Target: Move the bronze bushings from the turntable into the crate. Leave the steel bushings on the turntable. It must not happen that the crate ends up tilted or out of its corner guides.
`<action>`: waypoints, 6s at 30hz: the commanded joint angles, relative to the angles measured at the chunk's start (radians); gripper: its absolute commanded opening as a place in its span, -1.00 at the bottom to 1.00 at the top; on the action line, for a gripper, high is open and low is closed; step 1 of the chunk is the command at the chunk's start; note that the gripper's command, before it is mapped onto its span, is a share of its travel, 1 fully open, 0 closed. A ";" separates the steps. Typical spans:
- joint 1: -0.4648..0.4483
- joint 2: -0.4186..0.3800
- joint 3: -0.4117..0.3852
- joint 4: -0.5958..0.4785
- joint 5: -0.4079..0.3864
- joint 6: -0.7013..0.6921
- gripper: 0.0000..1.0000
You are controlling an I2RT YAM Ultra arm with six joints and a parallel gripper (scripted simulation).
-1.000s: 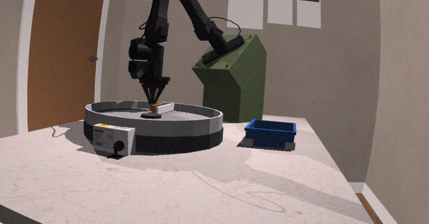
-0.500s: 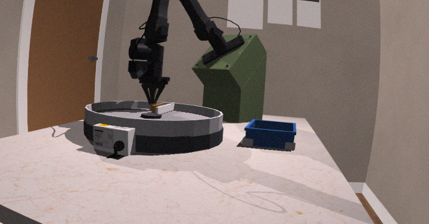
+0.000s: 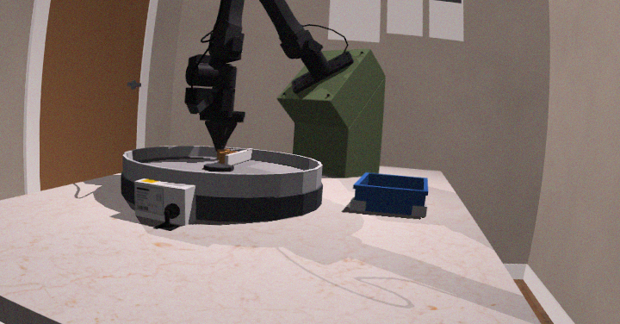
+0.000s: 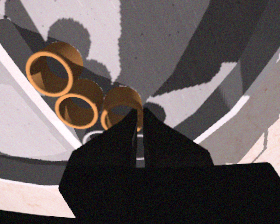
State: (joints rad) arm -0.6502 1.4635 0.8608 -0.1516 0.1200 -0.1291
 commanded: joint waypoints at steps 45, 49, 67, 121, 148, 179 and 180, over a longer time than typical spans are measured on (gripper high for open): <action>0.006 -0.028 -0.003 -0.006 -0.015 -0.005 -1.00; 0.014 -0.051 -0.022 -0.033 -0.009 0.001 -1.00; 0.035 -0.239 0.019 -0.220 0.022 0.024 -1.00; 0.121 -0.243 -0.053 -0.181 0.079 0.082 -1.00; 0.641 -0.044 -0.066 -0.106 0.418 0.485 -1.00; 1.140 0.623 0.441 -0.321 0.668 1.044 -1.00; 1.146 0.635 0.455 -0.328 0.669 1.051 -1.00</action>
State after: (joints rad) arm 0.4610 2.0815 1.2610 -0.4290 0.7589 0.8749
